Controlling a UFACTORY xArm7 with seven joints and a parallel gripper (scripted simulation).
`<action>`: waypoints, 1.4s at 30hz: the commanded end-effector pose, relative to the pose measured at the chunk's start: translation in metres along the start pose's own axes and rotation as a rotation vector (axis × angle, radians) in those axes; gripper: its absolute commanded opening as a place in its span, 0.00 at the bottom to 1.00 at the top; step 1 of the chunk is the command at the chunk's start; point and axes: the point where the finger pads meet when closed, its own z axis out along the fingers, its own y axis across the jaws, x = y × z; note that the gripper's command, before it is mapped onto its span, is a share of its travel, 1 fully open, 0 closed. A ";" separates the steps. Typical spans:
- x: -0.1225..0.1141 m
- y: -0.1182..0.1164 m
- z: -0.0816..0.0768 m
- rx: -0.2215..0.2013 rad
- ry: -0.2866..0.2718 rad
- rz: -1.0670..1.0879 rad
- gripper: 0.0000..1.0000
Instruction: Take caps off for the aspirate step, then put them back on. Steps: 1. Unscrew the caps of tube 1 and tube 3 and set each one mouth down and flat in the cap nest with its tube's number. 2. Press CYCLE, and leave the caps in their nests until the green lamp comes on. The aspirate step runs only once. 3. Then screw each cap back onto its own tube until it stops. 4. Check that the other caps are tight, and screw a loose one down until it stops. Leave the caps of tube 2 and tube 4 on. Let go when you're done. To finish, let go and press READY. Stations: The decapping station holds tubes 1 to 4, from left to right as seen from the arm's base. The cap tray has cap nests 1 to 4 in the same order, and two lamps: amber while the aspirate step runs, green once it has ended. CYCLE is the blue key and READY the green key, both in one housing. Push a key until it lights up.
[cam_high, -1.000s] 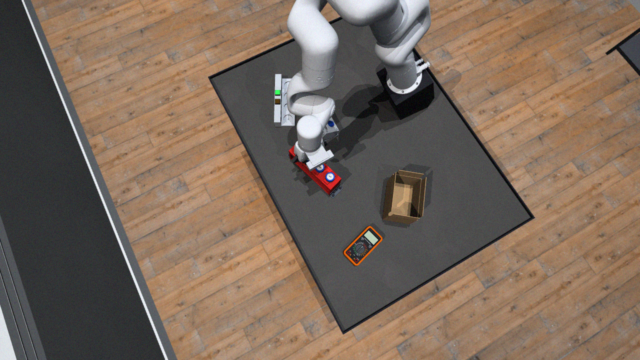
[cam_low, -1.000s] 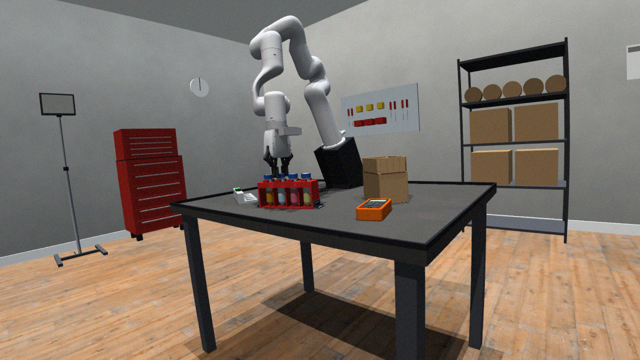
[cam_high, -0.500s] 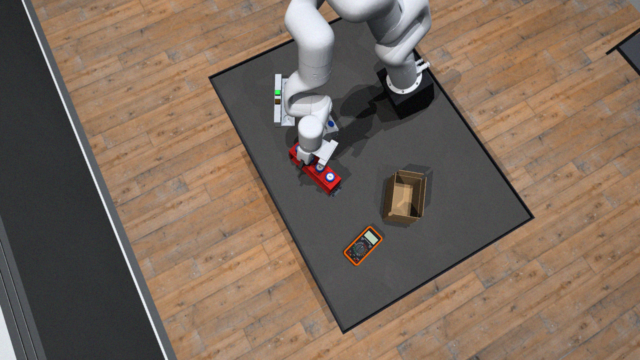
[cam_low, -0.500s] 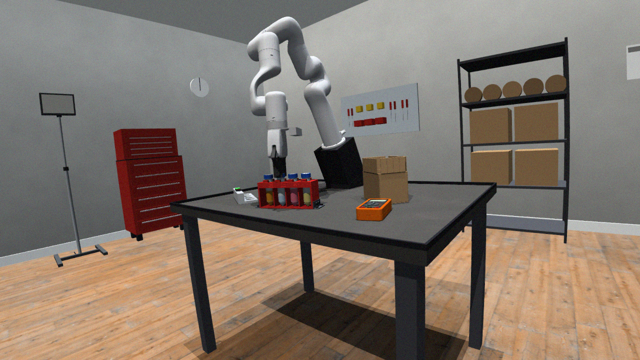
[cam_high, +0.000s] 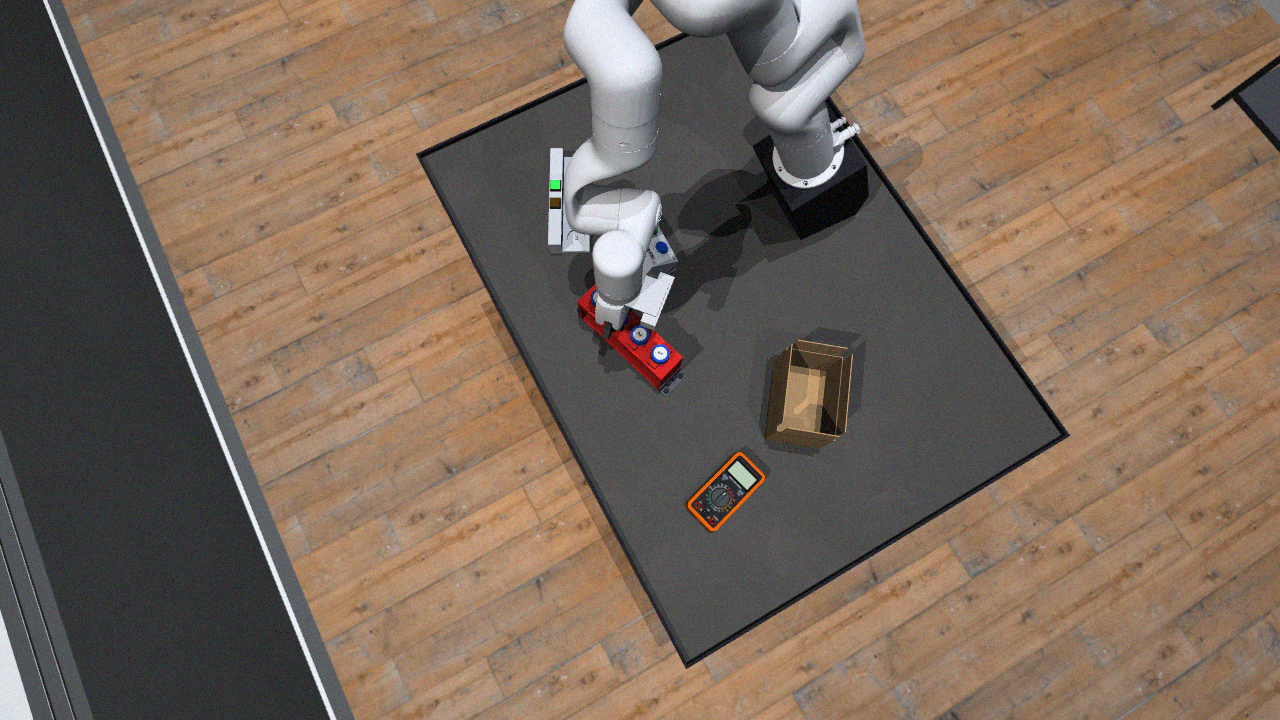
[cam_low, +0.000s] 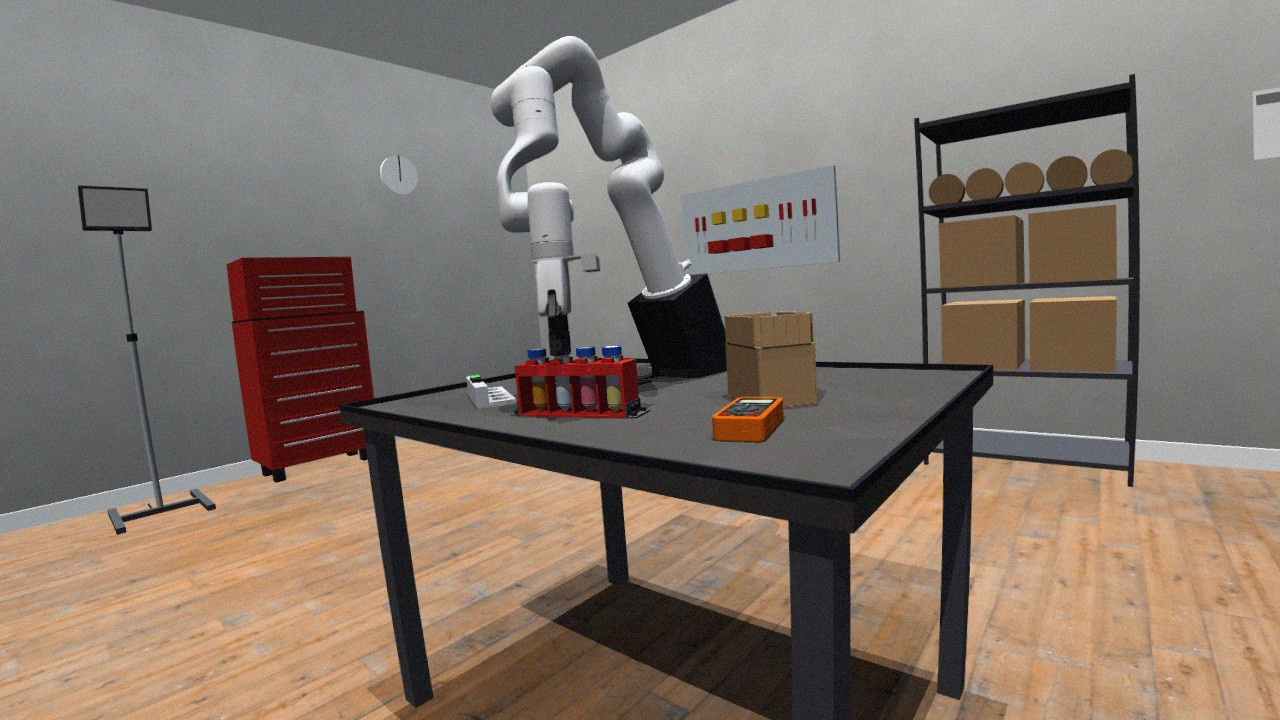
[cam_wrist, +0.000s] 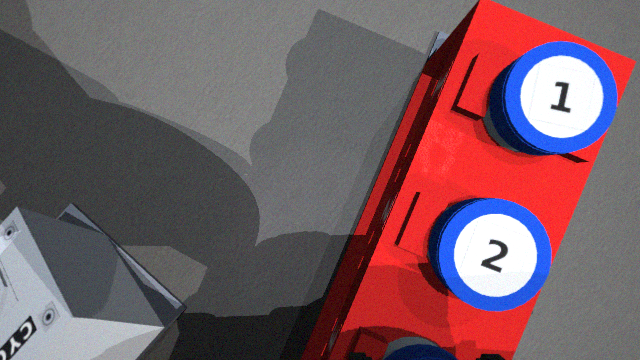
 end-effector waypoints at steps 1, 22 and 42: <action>0.000 0.001 0.000 -0.001 0.000 -0.001 0.00; 0.000 0.001 0.000 -0.001 0.000 0.466 0.00; 0.000 0.001 0.001 -0.002 0.000 0.785 0.46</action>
